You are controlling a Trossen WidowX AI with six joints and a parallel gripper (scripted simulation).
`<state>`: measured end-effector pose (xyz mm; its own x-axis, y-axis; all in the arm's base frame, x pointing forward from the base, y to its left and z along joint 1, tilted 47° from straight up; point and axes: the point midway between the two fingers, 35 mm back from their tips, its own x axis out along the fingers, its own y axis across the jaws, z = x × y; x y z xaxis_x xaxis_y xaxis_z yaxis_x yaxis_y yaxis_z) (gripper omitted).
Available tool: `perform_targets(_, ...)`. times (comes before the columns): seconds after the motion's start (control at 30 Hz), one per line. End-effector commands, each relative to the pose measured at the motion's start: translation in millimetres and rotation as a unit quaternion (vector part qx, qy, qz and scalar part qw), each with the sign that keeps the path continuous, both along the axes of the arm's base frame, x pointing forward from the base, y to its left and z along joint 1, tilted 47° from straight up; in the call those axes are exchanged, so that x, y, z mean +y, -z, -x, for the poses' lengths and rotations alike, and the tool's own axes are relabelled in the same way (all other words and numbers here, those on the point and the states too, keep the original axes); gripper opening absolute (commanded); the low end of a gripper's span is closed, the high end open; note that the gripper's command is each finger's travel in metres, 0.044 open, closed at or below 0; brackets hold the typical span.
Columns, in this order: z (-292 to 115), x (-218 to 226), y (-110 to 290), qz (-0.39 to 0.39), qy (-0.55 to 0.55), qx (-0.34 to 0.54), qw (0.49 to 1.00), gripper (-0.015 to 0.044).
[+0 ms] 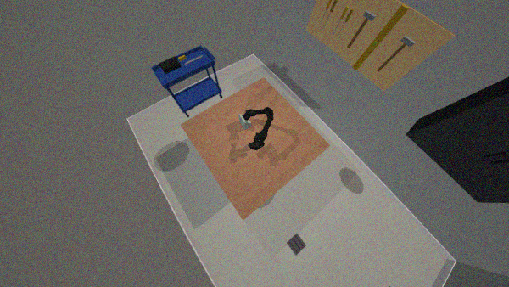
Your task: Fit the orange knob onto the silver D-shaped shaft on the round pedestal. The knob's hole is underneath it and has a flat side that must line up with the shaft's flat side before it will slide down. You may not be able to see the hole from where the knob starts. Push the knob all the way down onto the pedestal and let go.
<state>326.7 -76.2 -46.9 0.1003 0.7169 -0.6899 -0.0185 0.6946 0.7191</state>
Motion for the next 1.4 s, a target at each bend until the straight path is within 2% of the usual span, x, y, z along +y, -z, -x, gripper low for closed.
perform_targets(0.0, 0.0, 7.3, 7.0, -0.003, 0.002, 0.002, 1.0, 0.0)
perform_targets(1.17, -0.9, 3.7, 3.8, -0.003, 0.0, 0.001, 1.0, 0.0)
perform_targets(1.37, -0.3, 4.6, 4.0, 0.005, -0.058, -0.06, 0.997, 0.0)
